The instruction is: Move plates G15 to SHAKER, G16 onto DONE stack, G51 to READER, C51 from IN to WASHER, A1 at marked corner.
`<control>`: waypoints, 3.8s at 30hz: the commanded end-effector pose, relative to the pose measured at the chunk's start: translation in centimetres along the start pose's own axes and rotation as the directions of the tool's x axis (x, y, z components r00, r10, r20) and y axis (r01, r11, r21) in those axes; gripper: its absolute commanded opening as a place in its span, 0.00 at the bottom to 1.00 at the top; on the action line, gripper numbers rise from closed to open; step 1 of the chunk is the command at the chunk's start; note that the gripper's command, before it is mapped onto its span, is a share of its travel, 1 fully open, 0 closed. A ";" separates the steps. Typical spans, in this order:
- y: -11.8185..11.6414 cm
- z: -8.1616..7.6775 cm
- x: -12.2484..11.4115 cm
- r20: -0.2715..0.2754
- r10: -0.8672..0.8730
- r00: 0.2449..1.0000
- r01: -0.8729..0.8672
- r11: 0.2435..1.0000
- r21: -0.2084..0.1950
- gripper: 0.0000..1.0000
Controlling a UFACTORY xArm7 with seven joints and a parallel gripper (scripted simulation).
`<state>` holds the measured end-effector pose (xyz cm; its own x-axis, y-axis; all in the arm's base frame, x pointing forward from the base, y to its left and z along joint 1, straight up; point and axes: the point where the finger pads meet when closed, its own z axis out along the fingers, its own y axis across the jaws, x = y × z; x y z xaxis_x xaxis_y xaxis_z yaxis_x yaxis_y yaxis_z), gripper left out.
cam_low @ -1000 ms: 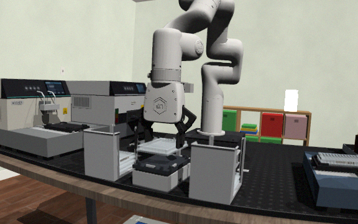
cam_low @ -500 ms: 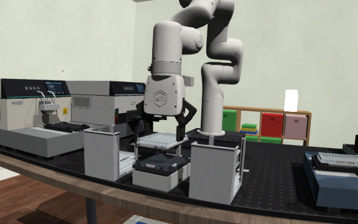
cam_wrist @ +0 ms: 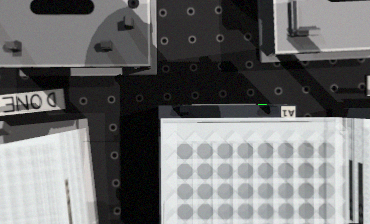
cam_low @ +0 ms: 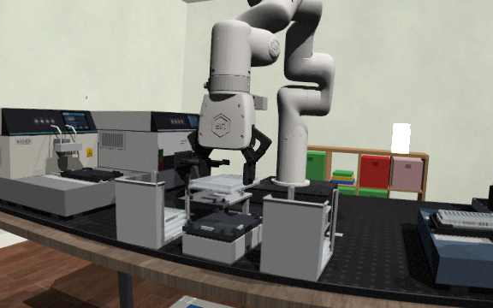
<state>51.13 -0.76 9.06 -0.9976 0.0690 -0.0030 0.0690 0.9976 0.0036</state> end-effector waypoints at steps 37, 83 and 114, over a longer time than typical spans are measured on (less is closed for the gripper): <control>0.0 -4.9 -0.2 0.005 0.000 1.000 0.000 1.000 -0.001 0.00; -1.7 -8.1 1.9 0.005 0.093 0.996 -0.093 0.996 -0.001 0.00; -6.8 -8.1 8.4 0.004 0.300 0.954 -0.300 0.954 -0.001 0.00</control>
<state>43.35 -6.17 16.87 -0.9410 0.3385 0.0006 0.3385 0.9410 0.0054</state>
